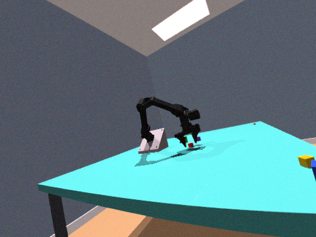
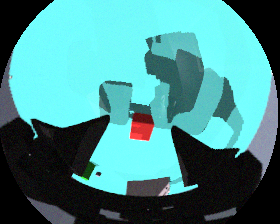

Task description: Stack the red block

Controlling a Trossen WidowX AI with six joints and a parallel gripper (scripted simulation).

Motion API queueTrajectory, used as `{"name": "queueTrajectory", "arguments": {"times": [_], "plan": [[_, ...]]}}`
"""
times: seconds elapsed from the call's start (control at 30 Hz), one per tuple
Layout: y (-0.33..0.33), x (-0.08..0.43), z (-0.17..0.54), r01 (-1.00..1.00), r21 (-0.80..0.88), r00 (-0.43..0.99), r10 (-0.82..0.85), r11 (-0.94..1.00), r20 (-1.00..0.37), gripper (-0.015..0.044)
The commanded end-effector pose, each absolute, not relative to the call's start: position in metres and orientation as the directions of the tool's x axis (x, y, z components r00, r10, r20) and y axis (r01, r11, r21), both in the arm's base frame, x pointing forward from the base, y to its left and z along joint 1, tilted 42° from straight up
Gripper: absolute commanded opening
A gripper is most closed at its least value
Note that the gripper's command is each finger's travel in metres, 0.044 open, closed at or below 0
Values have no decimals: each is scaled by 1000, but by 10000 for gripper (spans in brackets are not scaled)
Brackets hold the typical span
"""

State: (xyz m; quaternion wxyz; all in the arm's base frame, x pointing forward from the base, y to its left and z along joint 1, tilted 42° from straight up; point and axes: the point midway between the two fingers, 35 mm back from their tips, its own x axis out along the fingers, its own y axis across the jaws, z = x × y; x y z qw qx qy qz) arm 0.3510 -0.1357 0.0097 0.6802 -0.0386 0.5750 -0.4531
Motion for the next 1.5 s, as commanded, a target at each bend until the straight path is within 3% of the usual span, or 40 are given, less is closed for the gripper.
{"name": "queueTrajectory", "arguments": {"times": [0.0, 0.47, 0.87, 1.13, 1.23, 1.47], "plan": [[-137, 349, 5, 561, -583, -80, -662, 588, -745, 440], [-137, 349, 6, 561, -583, -80, -662, 588, -745, 440], [-137, 349, 6, 561, -583, -80, -662, 588, -745, 125], [-137, 349, 6, 561, -583, -80, -662, 588, -745, 72], [-132, 349, 11, 561, -582, -80, -662, 589, -746, 0], [-108, 353, 37, 561, -581, -80, -660, 589, -747, 0]]}}
